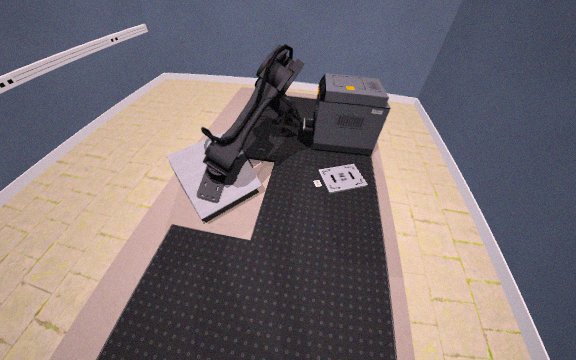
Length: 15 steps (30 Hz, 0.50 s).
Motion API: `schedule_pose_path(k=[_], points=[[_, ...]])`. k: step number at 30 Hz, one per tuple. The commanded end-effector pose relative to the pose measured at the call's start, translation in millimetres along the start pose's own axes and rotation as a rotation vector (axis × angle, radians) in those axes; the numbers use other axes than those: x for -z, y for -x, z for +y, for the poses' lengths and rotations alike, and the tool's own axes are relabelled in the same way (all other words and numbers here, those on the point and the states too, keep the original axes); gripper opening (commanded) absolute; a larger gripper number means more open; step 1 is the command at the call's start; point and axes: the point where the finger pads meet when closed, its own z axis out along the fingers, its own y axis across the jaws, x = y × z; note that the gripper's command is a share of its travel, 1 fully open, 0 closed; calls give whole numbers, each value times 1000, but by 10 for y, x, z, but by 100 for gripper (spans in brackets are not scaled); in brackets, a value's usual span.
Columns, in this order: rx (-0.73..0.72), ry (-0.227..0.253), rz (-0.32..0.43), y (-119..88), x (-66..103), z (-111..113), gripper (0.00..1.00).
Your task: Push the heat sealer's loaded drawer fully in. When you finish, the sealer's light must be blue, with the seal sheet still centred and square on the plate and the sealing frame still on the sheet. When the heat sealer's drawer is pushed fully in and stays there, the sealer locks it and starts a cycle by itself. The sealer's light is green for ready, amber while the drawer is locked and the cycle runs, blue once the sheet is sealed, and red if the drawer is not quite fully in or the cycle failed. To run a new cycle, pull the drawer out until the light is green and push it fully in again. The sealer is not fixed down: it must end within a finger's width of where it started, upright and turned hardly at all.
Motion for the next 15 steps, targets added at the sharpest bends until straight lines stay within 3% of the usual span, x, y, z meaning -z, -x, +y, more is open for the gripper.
schedule_pose_path(k=[1,15], points=[[-86,-26,-13,111,152,-320,30],[-50,-23,-8,118,324,-161,30]])
